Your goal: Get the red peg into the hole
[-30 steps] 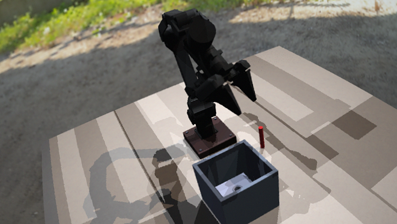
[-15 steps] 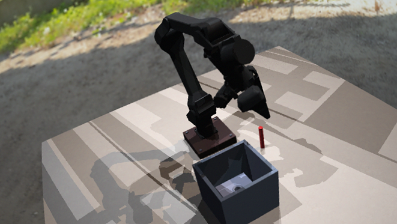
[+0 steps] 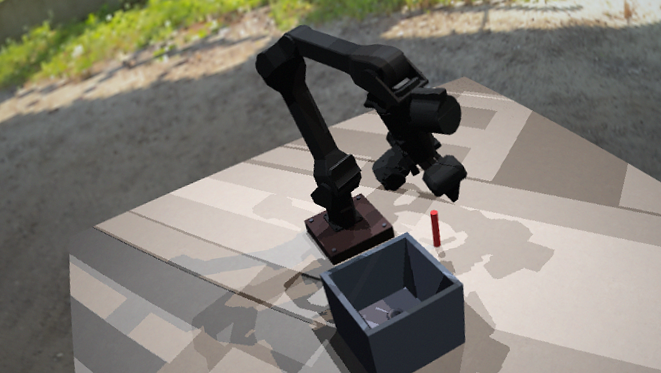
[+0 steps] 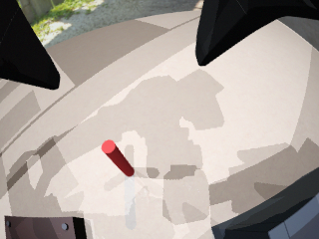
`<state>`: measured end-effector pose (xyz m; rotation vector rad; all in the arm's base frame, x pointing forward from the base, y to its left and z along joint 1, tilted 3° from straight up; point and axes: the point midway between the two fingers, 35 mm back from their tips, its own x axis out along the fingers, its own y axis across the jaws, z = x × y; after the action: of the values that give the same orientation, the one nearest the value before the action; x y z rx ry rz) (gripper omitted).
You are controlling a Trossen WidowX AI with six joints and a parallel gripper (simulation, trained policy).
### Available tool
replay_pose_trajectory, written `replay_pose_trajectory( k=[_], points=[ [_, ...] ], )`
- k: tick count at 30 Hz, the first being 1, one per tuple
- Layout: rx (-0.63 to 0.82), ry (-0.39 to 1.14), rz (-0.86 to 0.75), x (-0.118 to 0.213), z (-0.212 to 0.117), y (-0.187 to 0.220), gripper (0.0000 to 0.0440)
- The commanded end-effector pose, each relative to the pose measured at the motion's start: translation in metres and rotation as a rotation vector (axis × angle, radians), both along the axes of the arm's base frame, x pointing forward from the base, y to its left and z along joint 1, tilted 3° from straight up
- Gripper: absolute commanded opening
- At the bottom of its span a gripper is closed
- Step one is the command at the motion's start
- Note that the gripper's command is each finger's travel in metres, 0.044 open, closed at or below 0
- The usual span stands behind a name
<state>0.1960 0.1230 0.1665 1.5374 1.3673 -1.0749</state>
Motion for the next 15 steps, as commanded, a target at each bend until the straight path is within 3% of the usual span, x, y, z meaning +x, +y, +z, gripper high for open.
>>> replay_pose_trajectory(
  k=[1, 15],
  points=[
    [-0.041, 0.045, 0.063, -0.012, -0.015, 0.001, 0.044],
    [-0.086, 0.149, 0.199, -0.036, -0.066, -0.001, 0.044]
  ],
)
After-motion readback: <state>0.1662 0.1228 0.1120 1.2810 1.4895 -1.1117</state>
